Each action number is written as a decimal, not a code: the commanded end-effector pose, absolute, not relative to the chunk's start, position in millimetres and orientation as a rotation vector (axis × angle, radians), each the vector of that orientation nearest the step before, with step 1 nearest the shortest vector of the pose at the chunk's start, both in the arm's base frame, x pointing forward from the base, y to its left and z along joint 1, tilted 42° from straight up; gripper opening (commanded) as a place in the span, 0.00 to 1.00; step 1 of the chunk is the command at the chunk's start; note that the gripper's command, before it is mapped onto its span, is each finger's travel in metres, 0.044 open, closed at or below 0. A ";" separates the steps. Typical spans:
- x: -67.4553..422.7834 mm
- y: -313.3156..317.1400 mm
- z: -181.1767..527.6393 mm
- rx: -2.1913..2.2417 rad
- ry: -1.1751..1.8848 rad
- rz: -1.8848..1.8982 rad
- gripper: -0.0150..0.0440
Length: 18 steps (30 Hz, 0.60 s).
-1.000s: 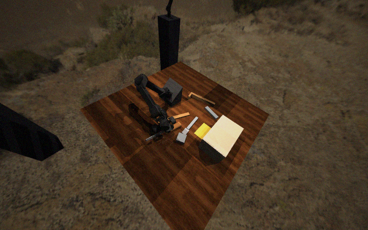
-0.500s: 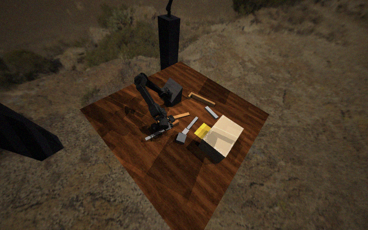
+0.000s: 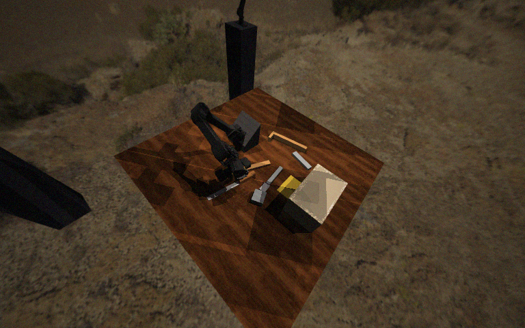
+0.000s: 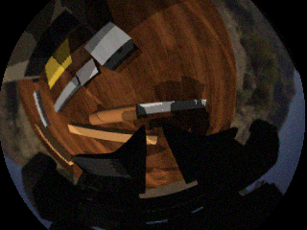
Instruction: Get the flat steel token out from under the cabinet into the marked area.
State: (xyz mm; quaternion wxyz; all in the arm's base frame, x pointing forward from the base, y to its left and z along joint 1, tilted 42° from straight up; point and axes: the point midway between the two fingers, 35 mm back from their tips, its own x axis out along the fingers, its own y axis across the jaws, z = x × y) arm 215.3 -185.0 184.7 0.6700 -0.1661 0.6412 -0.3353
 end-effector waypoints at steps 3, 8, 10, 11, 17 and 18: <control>216.3 -175.5 194.4 -0.382 1.439 -0.756 0.50; 216.2 -178.5 190.4 -0.380 1.441 -0.753 0.28; 216.2 -178.5 190.5 -0.379 1.440 -0.754 0.25; 216.2 -178.5 190.5 -0.379 1.440 -0.754 0.25; 216.2 -178.5 190.5 -0.379 1.440 -0.753 0.25; 216.2 -178.5 190.5 -0.379 1.440 -0.753 0.25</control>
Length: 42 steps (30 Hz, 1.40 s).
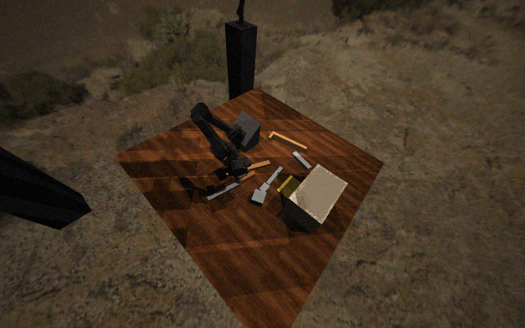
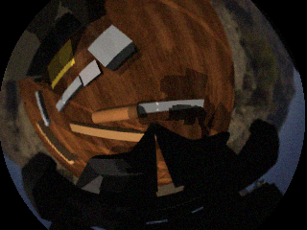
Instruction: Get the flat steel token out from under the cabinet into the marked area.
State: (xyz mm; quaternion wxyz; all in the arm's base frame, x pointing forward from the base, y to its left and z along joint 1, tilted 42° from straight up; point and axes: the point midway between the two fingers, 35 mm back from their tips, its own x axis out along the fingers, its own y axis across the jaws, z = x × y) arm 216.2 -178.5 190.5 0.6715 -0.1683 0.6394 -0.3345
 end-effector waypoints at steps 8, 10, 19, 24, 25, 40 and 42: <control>221.0 -171.3 183.7 -0.256 1.373 -0.855 0.52; 223.1 -168.1 180.7 -0.202 1.342 -0.900 0.61; 228.9 -156.1 170.6 0.040 1.187 -1.092 0.71; 231.5 -149.8 165.6 0.173 1.091 -1.192 0.71; 232.0 -148.5 164.6 0.200 1.071 -1.211 0.71; 238.4 -129.1 149.9 0.593 0.738 -1.472 0.71; 239.1 -126.5 148.0 0.644 0.689 -1.502 0.71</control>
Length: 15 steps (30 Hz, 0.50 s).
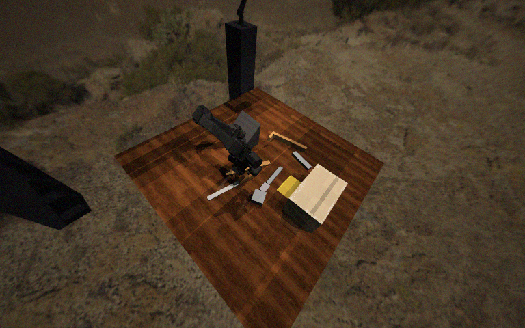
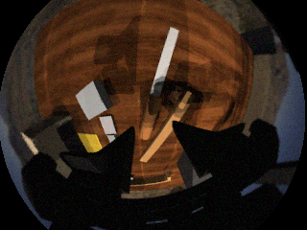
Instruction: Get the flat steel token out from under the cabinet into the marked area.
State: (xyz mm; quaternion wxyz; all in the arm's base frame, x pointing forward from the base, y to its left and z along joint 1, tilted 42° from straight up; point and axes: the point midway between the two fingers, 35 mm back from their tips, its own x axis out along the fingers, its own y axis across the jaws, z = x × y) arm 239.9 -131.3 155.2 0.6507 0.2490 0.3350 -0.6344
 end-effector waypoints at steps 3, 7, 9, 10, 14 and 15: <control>239.6 -122.2 144.7 0.721 0.613 -1.545 0.71; 240.1 -116.7 140.7 0.818 0.513 -1.596 0.71; 240.2 -115.7 140.0 0.835 0.495 -1.605 0.71; 240.2 -115.7 140.0 0.835 0.495 -1.605 0.71; 240.2 -116.6 139.0 0.835 0.495 -1.605 0.71; 240.3 -118.1 137.3 0.835 0.495 -1.605 0.71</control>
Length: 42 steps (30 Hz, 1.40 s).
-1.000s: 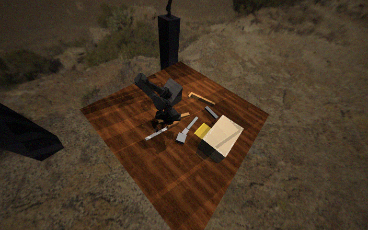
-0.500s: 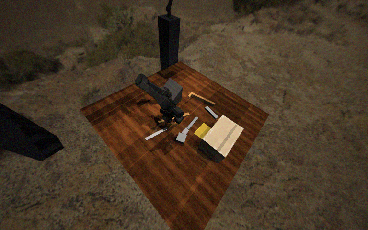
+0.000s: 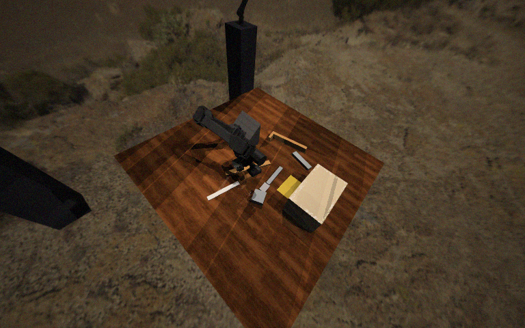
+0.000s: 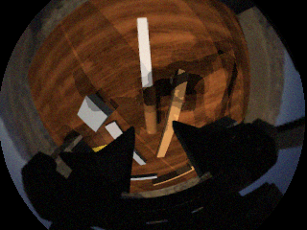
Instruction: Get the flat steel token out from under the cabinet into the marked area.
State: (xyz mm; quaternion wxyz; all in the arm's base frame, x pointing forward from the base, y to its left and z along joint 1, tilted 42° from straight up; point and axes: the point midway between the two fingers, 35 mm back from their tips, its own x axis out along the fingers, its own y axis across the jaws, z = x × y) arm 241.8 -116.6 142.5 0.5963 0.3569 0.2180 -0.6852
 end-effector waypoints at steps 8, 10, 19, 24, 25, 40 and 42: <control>238.3 -142.4 110.5 0.833 0.493 -1.605 0.71; 238.4 -142.6 110.6 0.833 0.493 -1.605 0.71; 238.6 -143.9 111.4 0.833 0.493 -1.605 0.71; 238.8 -147.3 107.4 0.834 0.493 -1.605 0.71; 238.9 -148.3 106.2 0.834 0.494 -1.605 0.71; 238.4 -164.5 87.7 0.834 0.493 -1.605 0.71; 238.1 -166.6 85.3 0.833 0.493 -1.605 0.71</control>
